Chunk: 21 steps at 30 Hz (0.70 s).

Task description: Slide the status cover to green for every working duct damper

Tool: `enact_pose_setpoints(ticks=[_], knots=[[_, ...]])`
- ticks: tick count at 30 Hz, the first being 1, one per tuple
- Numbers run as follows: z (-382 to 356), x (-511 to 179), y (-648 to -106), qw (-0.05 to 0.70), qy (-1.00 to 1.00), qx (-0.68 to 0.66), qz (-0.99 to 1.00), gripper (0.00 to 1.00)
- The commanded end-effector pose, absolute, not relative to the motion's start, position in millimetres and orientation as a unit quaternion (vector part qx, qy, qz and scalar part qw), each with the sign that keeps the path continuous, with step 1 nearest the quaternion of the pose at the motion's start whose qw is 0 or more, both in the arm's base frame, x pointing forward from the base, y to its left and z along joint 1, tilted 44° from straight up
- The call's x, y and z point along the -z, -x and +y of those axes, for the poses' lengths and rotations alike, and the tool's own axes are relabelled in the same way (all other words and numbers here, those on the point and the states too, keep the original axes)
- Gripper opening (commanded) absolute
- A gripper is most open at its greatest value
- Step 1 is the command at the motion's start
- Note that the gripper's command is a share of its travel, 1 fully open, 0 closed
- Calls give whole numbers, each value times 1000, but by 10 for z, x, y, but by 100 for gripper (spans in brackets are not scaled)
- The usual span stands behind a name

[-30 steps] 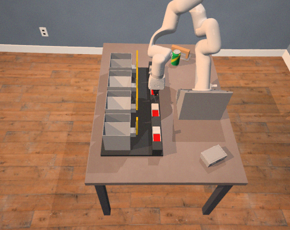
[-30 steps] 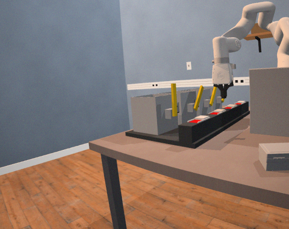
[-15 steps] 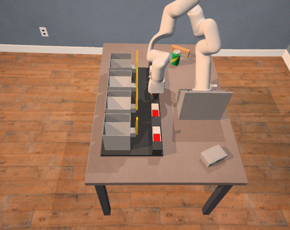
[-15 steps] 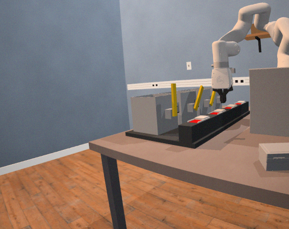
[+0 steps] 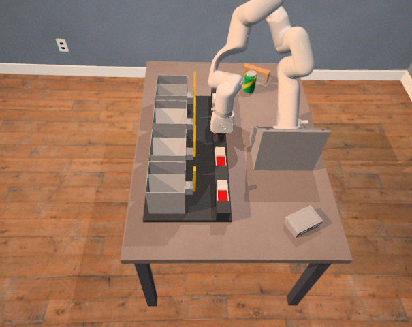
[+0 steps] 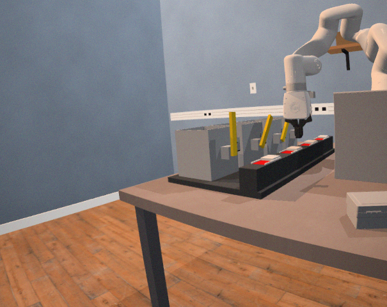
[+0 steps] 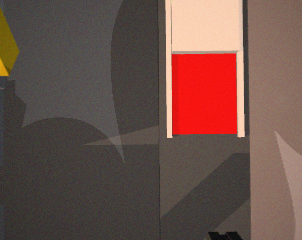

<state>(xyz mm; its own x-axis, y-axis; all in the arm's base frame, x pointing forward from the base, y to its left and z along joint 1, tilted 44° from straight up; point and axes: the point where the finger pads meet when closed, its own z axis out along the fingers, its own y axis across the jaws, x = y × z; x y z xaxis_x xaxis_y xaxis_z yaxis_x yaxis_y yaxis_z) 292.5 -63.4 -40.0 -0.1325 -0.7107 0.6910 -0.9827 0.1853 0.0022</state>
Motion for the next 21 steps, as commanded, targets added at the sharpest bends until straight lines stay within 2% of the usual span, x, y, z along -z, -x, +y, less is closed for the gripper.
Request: enact_pose_setpoints(ticks=[1,21], knots=[[-627,396,-2938,286,-593,-237,-714,0],[-639,409,-2936,286,-593,-237,-714,0]])
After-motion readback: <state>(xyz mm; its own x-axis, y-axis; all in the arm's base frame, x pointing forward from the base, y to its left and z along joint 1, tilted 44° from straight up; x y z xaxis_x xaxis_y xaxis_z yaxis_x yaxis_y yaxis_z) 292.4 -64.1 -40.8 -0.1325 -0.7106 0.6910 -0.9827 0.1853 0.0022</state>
